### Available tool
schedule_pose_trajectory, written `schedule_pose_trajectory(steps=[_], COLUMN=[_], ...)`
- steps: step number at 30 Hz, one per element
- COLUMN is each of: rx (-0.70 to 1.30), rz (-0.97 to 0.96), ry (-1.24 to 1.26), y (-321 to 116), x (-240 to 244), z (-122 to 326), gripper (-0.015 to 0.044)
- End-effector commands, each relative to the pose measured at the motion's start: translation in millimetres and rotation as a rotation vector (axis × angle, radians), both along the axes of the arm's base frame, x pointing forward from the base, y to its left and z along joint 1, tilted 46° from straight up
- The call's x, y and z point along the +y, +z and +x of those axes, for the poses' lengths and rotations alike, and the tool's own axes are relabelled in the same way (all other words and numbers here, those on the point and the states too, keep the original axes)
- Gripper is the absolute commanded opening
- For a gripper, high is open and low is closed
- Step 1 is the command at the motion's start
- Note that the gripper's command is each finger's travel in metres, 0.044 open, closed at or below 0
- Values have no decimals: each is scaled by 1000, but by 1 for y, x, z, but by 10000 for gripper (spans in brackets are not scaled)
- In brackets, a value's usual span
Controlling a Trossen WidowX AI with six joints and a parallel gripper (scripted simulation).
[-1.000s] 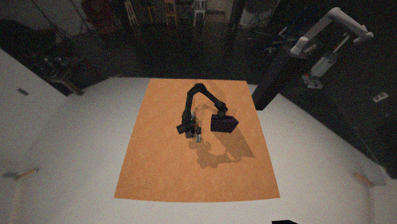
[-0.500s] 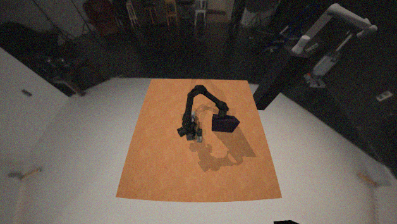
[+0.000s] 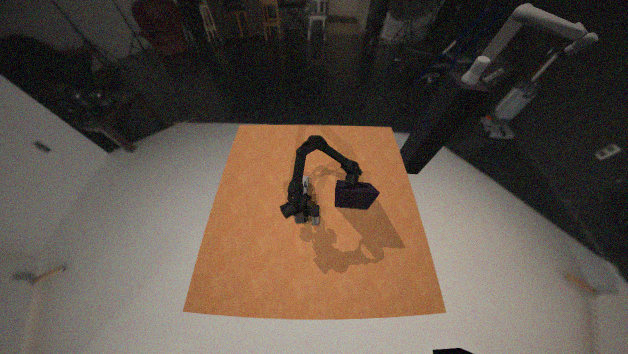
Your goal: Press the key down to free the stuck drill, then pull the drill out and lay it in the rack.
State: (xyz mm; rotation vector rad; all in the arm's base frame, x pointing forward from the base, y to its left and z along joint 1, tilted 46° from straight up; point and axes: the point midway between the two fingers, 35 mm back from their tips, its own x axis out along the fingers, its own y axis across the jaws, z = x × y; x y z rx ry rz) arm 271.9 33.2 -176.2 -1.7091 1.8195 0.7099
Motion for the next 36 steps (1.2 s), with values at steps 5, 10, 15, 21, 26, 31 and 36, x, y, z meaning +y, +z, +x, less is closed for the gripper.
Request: schedule_pose_trajectory(steps=[5, 10, 15, 21, 26, 31, 36], rx=[0, 0, 0, 0, 1, 1, 1], rz=[2, 3, 2, 2, 2, 2, 2], ry=[3, 4, 4, 4, 4, 4, 4], y=[1, 1, 2, 2, 3, 4, 5], x=[-2, -5, -8, -10, -11, -13, -14], z=[0, -1, -1, -1, -1, -1, -1], gripper=[367, 440, 440, 440, 440, 440, 440])
